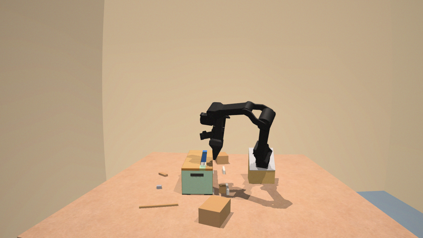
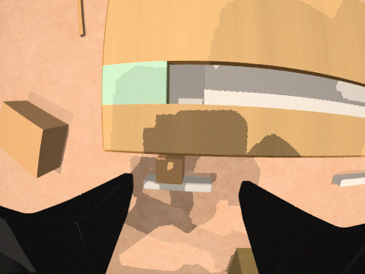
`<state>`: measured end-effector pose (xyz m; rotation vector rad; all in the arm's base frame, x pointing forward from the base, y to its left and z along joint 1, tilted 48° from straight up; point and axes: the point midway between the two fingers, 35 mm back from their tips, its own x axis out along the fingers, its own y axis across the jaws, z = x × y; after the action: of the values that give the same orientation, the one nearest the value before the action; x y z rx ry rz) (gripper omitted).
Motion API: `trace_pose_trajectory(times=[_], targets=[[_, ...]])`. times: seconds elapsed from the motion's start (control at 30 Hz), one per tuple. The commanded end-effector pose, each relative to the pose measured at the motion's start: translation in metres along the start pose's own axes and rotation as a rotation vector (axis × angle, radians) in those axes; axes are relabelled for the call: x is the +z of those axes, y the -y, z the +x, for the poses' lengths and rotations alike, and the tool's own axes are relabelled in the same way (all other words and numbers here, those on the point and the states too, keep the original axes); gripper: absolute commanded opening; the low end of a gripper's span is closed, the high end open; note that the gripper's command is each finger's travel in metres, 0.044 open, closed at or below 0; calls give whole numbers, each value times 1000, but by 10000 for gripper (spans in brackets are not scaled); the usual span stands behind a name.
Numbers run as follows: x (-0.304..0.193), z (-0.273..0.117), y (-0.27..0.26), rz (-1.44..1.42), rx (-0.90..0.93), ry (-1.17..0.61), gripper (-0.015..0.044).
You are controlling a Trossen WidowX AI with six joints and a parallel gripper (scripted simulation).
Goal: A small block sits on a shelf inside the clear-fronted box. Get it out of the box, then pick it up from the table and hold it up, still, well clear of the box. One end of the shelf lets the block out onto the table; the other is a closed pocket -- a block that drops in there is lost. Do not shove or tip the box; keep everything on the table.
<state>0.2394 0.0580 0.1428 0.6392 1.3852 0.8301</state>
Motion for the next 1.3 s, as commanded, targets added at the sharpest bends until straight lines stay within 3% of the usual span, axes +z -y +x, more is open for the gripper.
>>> trace_pose_trajectory(times=[0.0, 0.6, 1.27], targets=[[-11, -2, -11, 746, 10, 86, 285], [-22, -4, -21, 1768, 120, 172, 285], [-34, -5, -30, 2889, 397, 145, 285]])
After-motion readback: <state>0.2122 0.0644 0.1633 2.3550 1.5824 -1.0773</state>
